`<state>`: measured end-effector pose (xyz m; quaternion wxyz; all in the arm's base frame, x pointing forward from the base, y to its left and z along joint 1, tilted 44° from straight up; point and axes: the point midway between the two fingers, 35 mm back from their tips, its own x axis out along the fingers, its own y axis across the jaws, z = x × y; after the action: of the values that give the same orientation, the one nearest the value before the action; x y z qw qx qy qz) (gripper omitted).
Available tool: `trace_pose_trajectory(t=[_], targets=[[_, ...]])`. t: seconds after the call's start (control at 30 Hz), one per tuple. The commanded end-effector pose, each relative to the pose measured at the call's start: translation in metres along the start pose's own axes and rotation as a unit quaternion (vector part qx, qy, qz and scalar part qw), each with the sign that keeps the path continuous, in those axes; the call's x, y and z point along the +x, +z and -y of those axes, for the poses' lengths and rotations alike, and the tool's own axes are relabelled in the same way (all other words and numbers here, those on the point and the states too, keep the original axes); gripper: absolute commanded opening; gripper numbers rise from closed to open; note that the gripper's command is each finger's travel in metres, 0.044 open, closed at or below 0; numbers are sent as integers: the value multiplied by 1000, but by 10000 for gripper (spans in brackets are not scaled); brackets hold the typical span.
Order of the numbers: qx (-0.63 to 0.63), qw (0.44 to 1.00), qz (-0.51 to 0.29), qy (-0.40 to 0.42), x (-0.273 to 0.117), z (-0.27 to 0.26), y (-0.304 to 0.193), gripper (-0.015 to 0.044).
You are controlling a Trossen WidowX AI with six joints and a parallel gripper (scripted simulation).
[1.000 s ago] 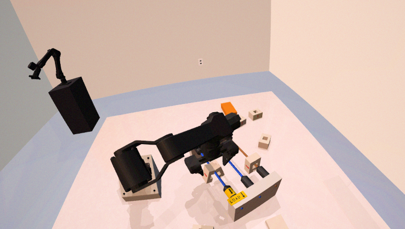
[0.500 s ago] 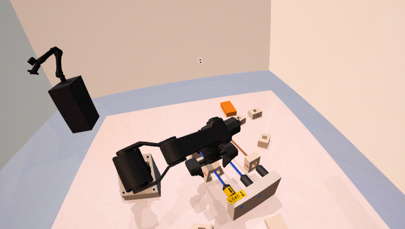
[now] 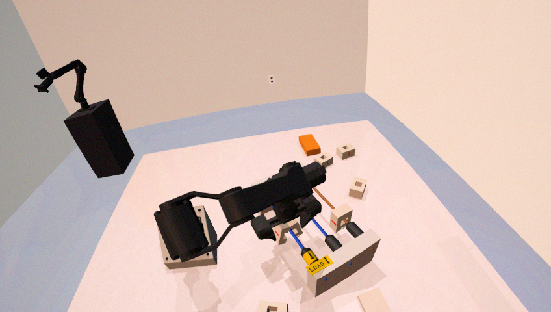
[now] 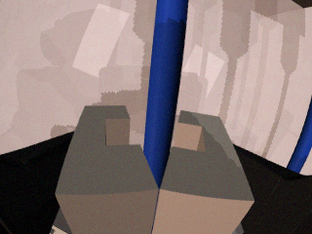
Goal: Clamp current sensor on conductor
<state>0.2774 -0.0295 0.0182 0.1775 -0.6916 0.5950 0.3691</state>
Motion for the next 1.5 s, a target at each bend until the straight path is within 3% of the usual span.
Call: trace_pose_trajectory(t=[0.0,0.57,0.93,1.47], targets=[[1,1000,0,0,0,0,0,400],[1,1000,0,0,0,0,0,287],[1,1000,0,0,0,0,0,0],[1,1000,0,0,0,0,0,0]])
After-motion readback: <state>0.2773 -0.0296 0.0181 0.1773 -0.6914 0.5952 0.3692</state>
